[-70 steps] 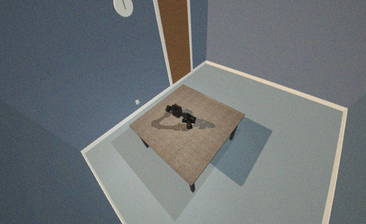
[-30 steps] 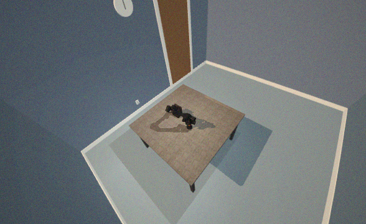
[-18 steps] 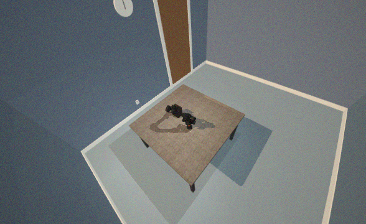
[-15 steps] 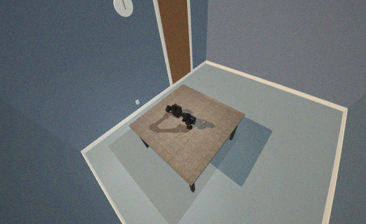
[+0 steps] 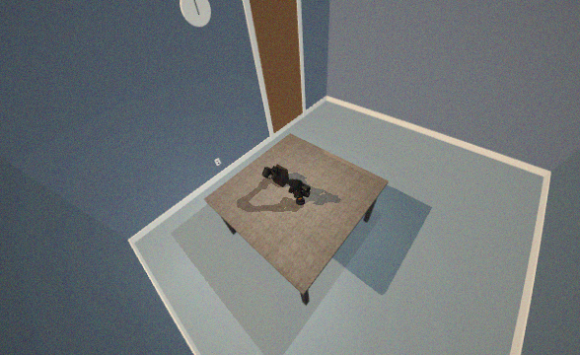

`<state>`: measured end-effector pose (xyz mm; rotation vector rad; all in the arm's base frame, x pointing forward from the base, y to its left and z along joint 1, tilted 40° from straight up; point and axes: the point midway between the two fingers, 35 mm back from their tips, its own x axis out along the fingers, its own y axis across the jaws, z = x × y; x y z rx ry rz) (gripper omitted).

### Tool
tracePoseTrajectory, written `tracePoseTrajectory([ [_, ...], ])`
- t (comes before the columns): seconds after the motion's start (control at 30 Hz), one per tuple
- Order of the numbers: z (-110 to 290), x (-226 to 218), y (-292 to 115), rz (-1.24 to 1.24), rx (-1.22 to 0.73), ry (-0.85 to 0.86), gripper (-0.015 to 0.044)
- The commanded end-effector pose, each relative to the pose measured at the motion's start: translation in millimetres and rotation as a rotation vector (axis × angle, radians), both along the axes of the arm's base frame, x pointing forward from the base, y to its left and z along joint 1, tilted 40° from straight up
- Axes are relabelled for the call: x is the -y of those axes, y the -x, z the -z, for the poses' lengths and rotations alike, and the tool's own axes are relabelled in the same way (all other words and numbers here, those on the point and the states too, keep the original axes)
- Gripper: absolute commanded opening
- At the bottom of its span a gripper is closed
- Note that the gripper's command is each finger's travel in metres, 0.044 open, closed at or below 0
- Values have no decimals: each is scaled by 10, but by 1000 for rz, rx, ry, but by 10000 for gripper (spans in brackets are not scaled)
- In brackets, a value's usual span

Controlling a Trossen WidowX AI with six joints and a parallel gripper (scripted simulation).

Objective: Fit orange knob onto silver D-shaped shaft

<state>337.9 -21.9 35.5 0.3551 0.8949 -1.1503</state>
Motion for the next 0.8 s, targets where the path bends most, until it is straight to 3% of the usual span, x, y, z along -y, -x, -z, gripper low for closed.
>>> tracePoseTrajectory([
  [0.0,3,10,-24,1,9,2,0],
  [0.77,15,20,-20,-16,-6,5,0],
])
